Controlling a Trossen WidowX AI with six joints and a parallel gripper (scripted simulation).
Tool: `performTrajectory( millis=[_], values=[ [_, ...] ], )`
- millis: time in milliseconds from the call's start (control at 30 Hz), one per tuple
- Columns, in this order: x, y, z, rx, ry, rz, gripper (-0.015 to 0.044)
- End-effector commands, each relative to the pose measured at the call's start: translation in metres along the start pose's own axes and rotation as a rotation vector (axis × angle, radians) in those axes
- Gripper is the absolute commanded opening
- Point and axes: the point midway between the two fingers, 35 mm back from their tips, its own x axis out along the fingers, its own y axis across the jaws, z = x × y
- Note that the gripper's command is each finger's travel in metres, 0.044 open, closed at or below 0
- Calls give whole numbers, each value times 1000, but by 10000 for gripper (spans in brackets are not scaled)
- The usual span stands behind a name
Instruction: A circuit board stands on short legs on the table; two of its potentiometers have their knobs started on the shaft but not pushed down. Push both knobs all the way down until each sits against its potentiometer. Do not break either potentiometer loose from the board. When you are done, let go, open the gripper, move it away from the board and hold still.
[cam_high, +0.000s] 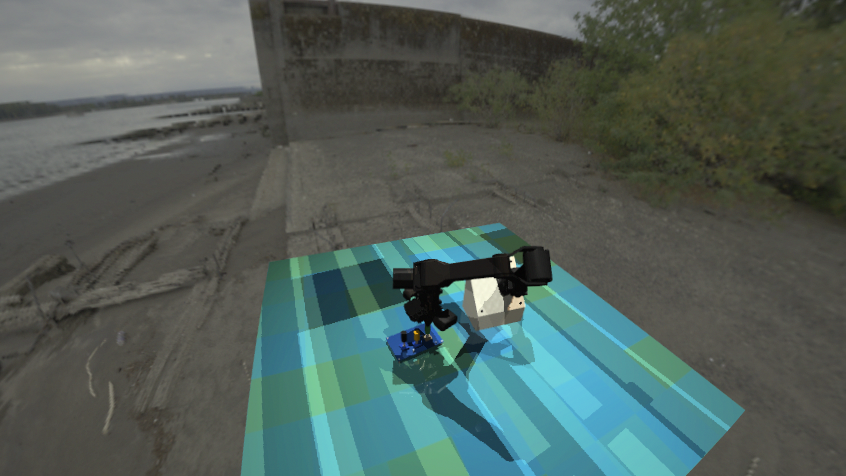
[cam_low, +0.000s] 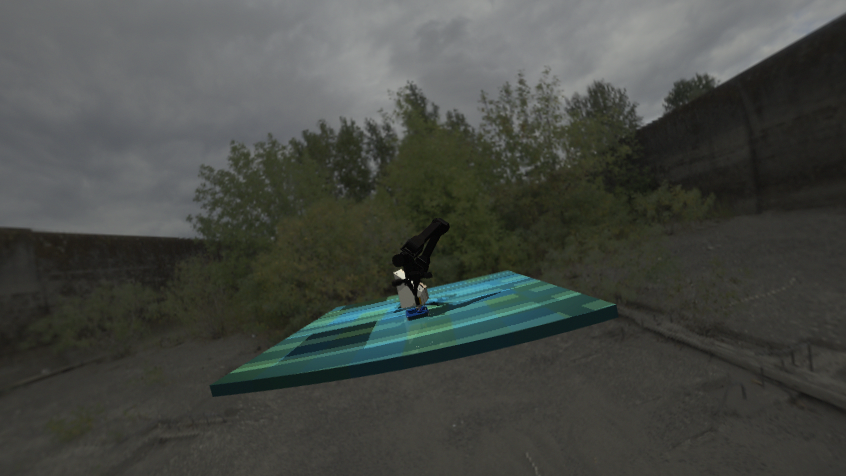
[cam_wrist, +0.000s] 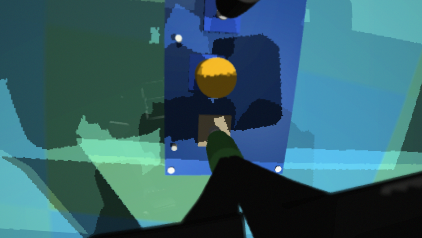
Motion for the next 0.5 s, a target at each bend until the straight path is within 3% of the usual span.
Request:
performTrajectory(
  millis=[0,467],
  values=[
    [4,1,1,-8,2,3,0],
    [8,1,1,-8,2,3,0]
  ],
)
